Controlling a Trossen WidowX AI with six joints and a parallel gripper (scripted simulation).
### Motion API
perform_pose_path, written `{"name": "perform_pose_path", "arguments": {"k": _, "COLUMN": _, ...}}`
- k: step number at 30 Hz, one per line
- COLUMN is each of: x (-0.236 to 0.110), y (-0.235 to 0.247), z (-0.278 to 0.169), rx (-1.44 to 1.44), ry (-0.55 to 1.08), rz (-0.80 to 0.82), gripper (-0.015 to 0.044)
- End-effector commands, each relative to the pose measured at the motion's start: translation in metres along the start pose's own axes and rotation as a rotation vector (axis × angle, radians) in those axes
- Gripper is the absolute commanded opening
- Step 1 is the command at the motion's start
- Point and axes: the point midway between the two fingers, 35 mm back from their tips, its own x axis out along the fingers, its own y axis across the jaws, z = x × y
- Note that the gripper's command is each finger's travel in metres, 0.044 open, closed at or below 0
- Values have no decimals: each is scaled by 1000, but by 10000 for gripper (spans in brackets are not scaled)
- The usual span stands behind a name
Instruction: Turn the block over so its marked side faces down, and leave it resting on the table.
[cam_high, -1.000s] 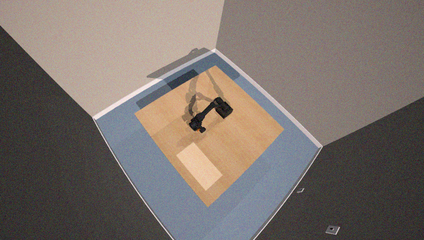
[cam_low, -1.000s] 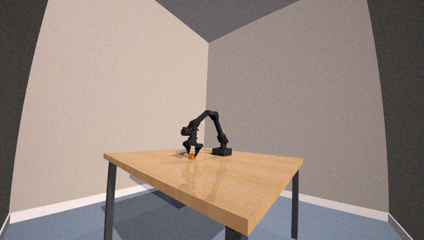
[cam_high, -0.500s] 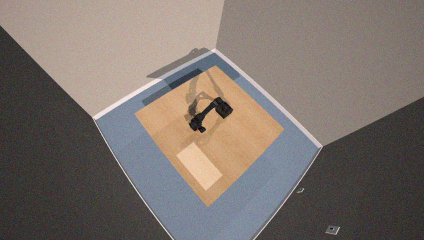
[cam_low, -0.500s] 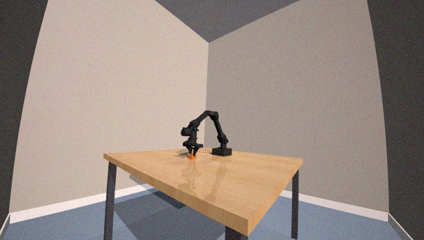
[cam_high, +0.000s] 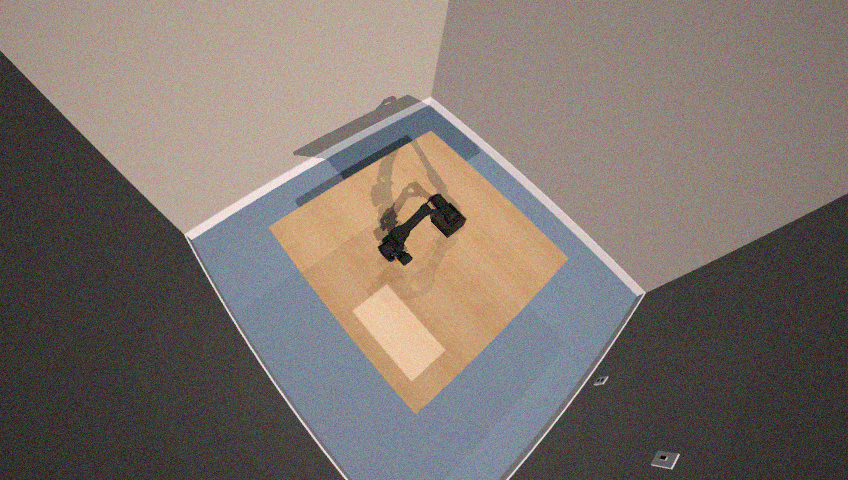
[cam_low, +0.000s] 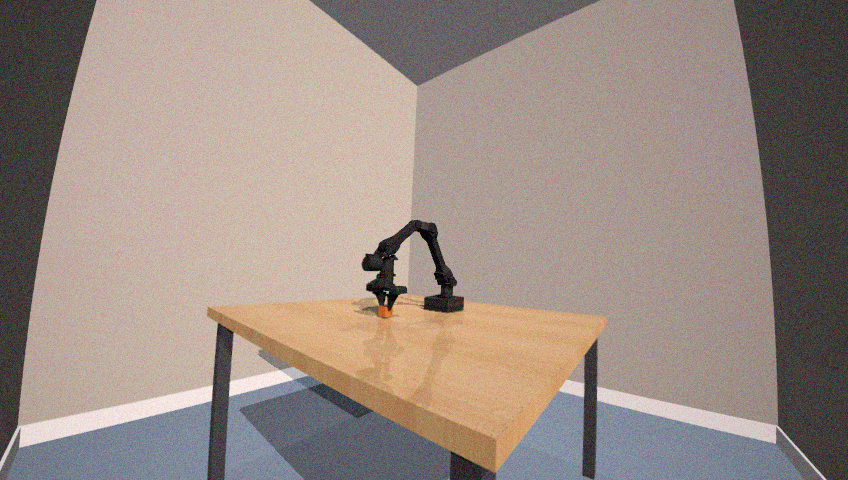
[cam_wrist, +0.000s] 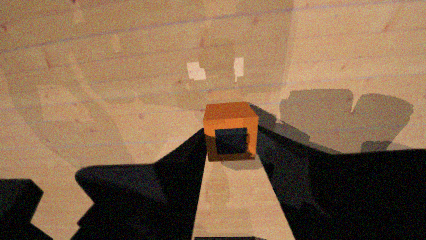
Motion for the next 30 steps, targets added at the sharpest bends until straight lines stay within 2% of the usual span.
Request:
{"name": "perform_pose_path", "arguments": {"k": 1, "x": -22, "y": 0, "z": 3, "rx": -4, "ry": -20, "rz": 0, "gripper": 0}}
{"name": "perform_pose_path", "arguments": {"k": 7, "x": -21, "y": 0, "z": 4, "rx": -3, "ry": -30, "rz": 0, "gripper": 0}}
{"name": "perform_pose_path", "arguments": {"k": 30, "x": -11, "y": -1, "z": 5, "rx": 0, "ry": -369, "rz": 2, "gripper": 0}}
